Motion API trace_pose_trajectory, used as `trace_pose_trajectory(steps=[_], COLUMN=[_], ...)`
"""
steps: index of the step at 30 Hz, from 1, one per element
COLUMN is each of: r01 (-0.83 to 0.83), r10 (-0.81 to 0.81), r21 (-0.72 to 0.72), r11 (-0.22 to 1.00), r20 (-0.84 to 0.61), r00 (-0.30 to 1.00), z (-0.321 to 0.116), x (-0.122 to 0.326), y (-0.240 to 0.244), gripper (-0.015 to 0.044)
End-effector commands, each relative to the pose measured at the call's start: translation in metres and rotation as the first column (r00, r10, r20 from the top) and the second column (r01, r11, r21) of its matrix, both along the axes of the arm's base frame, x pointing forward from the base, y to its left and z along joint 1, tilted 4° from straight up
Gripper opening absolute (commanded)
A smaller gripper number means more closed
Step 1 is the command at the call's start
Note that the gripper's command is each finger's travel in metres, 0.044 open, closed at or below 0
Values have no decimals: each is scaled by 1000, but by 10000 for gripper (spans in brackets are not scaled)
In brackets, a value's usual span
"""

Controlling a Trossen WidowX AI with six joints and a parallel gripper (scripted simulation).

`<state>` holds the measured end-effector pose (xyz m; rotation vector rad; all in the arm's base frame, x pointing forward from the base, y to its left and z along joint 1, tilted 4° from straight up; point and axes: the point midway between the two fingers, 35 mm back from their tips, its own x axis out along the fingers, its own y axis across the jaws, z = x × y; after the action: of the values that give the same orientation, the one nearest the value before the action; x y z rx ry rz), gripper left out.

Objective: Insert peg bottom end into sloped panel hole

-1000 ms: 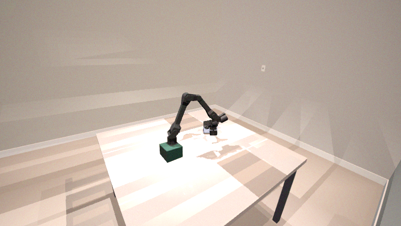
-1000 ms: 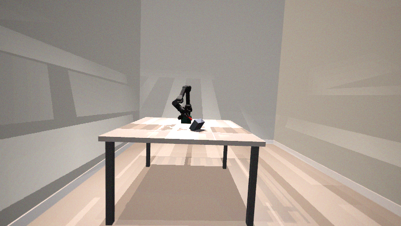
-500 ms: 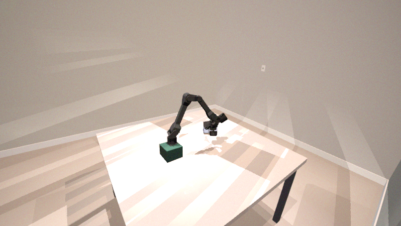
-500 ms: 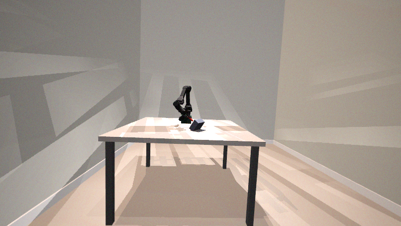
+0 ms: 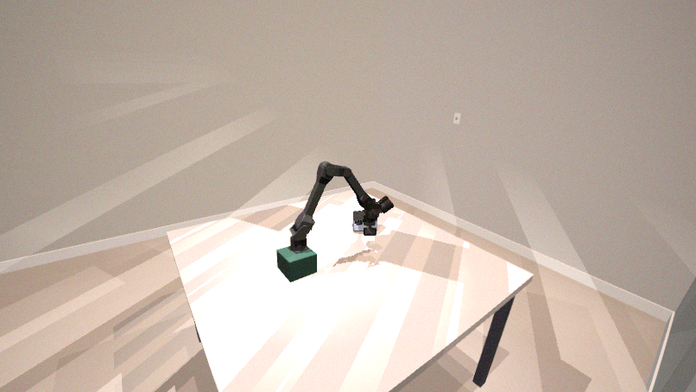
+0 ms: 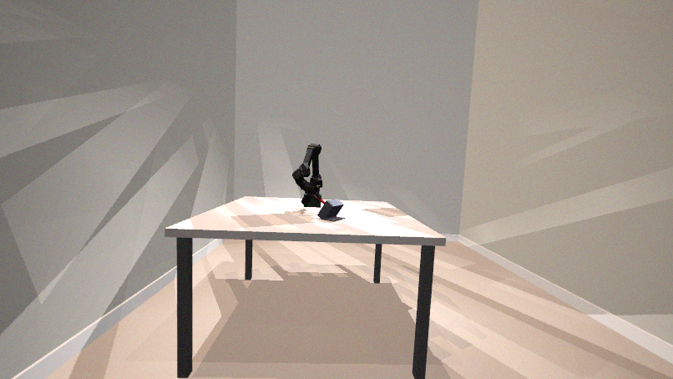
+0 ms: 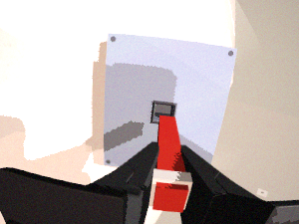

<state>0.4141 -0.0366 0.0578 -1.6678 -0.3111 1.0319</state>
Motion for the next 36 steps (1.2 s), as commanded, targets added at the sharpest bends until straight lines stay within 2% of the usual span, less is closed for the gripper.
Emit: trace_pose_trajectory(steps=[1, 36], r01=[2, -1], r10=[-2, 1], r21=[0, 1], r11=[1000, 1000], r20=[-5, 0], r00=[1000, 1000], z=[-4, -10], x=[3, 10], y=[4, 11], gripper=[0, 0])
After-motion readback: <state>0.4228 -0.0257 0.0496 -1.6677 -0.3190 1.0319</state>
